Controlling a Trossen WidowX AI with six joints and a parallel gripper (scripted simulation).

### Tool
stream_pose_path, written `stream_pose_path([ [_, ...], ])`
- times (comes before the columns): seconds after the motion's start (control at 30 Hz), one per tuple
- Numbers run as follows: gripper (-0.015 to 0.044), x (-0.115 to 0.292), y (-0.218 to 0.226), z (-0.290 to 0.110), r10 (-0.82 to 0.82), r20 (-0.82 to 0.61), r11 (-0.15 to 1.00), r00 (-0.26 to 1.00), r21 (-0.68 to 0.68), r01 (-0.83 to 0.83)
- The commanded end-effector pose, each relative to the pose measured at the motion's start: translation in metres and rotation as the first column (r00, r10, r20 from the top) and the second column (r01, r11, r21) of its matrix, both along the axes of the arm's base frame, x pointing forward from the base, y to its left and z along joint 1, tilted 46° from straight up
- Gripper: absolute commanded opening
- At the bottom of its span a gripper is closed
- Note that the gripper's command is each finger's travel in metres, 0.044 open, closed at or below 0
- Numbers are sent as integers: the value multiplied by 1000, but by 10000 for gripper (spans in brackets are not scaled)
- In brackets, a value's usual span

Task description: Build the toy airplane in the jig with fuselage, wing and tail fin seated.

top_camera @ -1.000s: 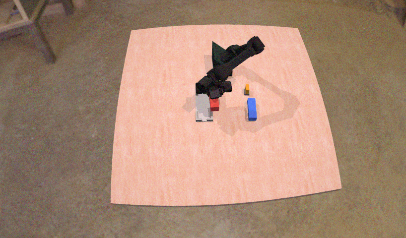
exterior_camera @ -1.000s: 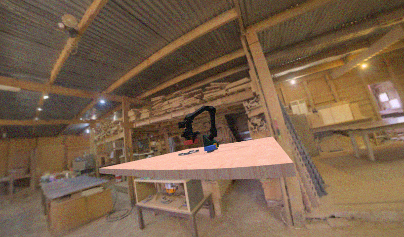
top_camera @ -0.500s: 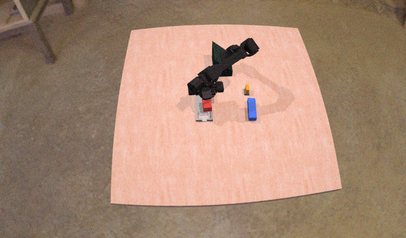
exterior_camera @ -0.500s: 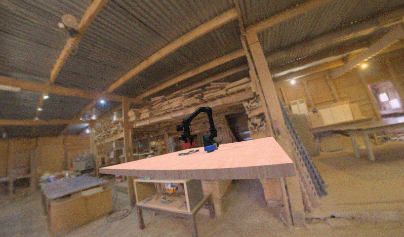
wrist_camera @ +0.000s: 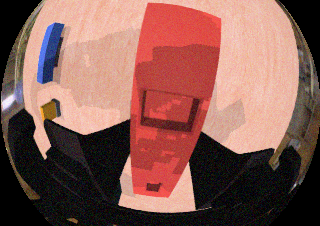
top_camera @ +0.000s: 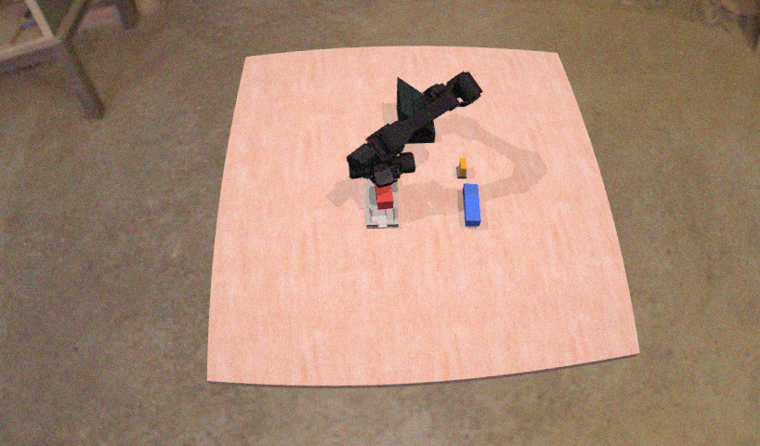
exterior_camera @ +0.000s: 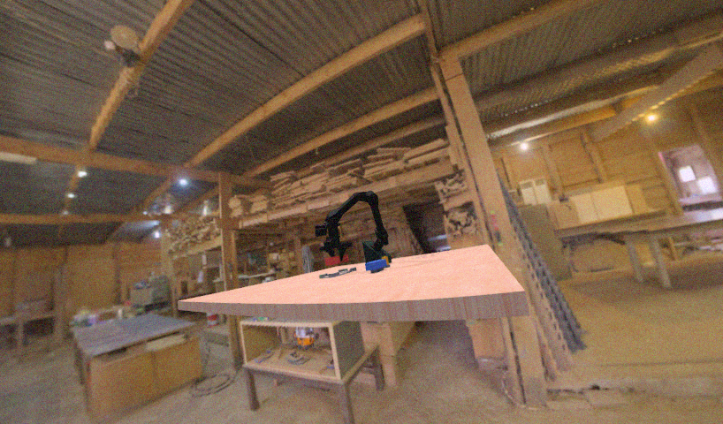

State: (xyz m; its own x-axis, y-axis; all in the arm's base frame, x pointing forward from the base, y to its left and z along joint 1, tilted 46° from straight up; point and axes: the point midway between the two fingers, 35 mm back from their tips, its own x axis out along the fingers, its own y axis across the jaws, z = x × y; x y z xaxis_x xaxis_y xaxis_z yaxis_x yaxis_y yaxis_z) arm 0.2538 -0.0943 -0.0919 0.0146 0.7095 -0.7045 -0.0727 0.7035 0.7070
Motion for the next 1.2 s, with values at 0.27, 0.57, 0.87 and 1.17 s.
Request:
stream_pose_path([
  [0.27, 197, 0, 0, -1, 6, 4, 1000, 1000, -3, -6],
  [0.57, 197, 0, 7, -9, 6, 5, 1000, 1000, -3, -6],
  [0.87, 197, 0, 17, -19, 6, 5, 1000, 1000, -2, -6],
  [1.17, 197, 0, 27, -29, 6, 5, 1000, 1000, -1, -6],
])
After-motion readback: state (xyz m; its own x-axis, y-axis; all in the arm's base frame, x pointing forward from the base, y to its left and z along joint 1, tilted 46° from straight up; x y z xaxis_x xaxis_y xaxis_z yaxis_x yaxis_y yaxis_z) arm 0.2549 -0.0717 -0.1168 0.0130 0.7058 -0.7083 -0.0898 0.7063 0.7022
